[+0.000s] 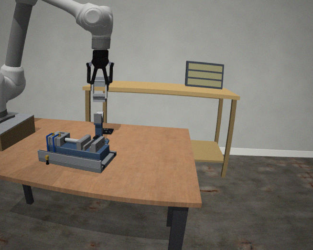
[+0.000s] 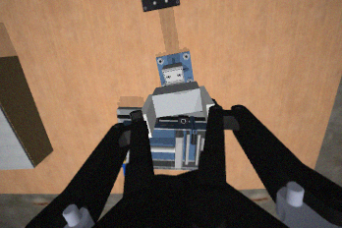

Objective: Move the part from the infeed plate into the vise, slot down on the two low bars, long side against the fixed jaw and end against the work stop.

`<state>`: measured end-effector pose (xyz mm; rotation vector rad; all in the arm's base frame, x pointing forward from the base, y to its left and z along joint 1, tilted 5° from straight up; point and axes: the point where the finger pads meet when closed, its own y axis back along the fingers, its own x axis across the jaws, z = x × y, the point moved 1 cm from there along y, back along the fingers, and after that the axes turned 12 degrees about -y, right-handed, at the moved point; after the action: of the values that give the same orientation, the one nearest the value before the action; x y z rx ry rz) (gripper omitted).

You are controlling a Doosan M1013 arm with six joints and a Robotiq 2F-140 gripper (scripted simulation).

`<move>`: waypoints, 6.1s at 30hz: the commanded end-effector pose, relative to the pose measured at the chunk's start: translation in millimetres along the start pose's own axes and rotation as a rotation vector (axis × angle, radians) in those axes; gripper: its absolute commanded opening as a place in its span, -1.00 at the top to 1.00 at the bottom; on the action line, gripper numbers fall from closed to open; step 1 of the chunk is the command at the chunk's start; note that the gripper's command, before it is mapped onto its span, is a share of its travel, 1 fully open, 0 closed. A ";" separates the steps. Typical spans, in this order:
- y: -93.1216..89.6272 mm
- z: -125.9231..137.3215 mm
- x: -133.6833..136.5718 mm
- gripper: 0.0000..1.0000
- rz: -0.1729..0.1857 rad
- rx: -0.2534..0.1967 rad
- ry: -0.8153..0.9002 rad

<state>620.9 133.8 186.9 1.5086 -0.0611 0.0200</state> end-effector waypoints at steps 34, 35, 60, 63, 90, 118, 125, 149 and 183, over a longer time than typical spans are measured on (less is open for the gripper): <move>-0.3 4.5 -2.2 1.00 -0.016 0.043 0.006; -0.3 4.7 -2.1 1.00 -0.017 0.047 0.006; -1.1 10.2 -1.0 1.00 -0.051 0.203 0.005; -1.3 11.3 -0.7 1.00 -0.057 0.233 0.005; -5.2 20.6 1.3 1.00 -0.118 0.515 0.004; -9.8 26.6 2.6 1.00 -0.163 0.726 0.003; -10.4 27.3 2.7 1.00 -0.169 0.753 0.003; -10.7 27.6 2.8 1.00 -0.171 0.764 0.003; -10.8 27.6 2.8 1.00 -0.171 0.764 0.003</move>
<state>626.3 105.7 179.1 2.2671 0.0830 -0.1015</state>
